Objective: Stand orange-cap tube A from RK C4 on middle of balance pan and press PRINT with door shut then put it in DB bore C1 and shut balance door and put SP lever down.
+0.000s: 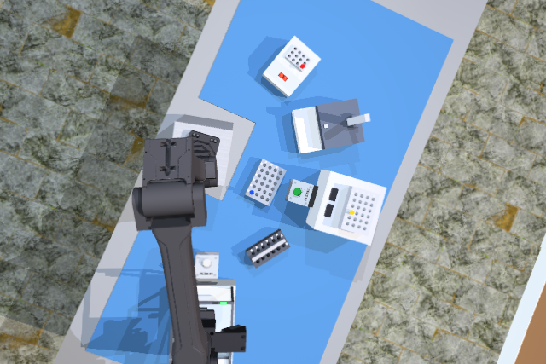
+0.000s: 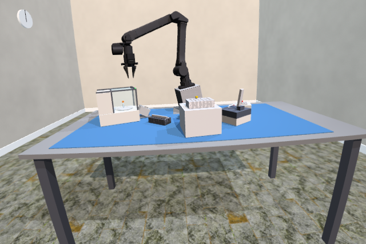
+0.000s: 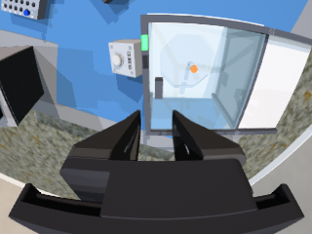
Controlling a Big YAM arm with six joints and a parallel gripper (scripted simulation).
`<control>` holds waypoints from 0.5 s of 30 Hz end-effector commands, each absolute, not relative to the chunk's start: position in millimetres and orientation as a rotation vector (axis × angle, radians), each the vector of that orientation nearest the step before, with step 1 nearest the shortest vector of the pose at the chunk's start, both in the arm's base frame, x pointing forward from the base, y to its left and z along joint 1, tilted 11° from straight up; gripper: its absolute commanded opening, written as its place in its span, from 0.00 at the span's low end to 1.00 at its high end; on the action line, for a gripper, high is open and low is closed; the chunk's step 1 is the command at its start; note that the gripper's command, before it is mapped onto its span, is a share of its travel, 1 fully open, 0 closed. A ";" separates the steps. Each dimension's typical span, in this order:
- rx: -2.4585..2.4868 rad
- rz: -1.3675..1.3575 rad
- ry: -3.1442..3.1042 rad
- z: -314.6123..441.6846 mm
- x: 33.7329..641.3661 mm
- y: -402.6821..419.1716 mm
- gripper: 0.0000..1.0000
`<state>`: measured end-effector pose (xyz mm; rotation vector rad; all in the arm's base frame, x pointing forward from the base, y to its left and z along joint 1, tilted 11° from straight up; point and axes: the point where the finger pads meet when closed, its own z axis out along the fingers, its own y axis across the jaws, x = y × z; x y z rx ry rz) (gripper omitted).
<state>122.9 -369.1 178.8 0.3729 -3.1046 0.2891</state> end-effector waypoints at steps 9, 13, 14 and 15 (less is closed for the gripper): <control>0.380 0.312 -3.104 169.1 122.1 -379.3 0.30; 0.380 0.317 -3.104 165.4 122.4 -380.0 0.30; 0.380 0.317 -3.104 165.4 122.4 -380.0 0.30; 0.380 0.306 -3.104 161.1 122.3 -380.6 0.30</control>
